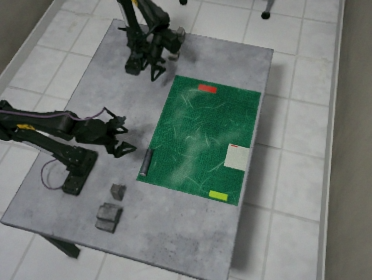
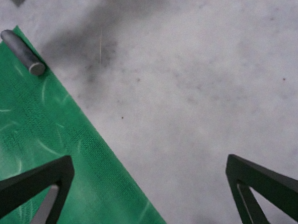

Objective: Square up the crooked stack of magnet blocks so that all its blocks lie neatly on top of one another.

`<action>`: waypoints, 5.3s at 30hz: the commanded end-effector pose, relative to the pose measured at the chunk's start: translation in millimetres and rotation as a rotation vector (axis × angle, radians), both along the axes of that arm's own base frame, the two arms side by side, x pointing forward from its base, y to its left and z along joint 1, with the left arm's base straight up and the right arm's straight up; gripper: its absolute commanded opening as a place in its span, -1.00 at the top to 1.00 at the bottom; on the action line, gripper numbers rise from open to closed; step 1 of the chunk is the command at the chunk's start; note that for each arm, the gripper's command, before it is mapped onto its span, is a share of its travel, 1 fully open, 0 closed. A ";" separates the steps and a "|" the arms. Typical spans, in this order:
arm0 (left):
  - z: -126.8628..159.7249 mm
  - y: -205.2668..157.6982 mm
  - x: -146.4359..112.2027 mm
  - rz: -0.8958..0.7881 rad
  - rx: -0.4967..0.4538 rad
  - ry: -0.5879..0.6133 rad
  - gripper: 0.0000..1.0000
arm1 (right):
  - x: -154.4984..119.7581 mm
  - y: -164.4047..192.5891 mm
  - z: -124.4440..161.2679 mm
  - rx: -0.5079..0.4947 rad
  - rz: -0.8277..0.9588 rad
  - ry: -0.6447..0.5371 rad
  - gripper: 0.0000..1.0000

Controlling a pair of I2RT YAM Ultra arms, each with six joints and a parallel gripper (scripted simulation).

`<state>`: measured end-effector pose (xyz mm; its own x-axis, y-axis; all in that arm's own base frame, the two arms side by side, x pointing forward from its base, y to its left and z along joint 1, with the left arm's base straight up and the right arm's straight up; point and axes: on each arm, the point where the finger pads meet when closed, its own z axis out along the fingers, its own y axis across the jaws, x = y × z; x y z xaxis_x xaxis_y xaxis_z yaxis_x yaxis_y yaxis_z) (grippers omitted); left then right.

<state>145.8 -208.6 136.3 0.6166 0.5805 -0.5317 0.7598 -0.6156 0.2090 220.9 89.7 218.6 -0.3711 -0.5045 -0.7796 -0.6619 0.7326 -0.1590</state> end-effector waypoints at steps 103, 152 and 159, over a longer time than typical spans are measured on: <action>-129.5 427.9 35.1 3.675 -0.173 1.132 -0.24 | 155.1 -92.6 214.9 0.391 -0.659 -0.622 -1.00; -132.9 416.3 27.1 3.672 -0.116 1.167 0.36 | 155.1 -92.6 214.9 0.391 -0.659 -0.622 -1.00; -132.9 416.3 27.1 3.672 -0.116 1.167 0.36 | 155.1 -92.6 214.9 0.391 -0.659 -0.622 -1.00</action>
<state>166.0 199.4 -10.0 0.0266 -0.9996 -0.0054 -0.9996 -0.0265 -0.0049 382.5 1.0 410.7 0.0032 -0.0003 -1.0000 0.0016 1.0000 -0.0003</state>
